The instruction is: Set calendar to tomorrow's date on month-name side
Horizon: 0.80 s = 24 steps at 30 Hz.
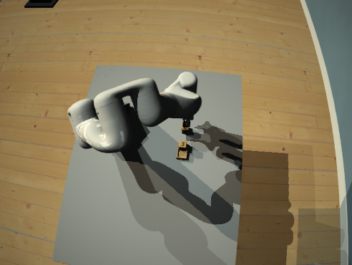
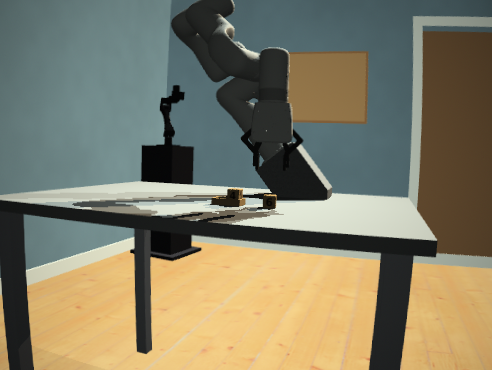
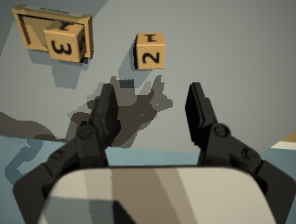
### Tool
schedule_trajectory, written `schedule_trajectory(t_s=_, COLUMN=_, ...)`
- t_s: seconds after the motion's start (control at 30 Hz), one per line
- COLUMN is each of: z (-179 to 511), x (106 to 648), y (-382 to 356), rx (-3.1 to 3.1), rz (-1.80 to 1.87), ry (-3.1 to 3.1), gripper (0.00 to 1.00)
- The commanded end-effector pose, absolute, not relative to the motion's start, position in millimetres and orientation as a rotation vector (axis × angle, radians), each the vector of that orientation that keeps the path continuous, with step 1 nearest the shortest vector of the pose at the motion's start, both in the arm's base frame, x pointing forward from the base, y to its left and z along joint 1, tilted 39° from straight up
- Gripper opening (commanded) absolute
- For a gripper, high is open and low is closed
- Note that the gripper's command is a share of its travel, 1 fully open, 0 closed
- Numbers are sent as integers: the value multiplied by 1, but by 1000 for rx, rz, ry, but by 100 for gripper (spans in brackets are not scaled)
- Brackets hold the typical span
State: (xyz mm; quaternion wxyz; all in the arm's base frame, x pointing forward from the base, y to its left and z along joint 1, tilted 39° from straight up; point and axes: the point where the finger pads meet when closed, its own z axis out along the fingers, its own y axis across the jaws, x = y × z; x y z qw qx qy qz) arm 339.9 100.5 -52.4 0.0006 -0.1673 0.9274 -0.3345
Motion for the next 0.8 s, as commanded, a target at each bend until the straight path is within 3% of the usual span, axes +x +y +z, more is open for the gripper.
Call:
schedule_trajectory(t_s=0.0, z=-51, x=341, y=102, rx=-525, rz=-1047, ry=2910, gripper=100)
schedule_trajectory(t_s=0.77, z=-51, x=341, y=102, rx=-566, rz=-1050, ry=2911, gripper=100)
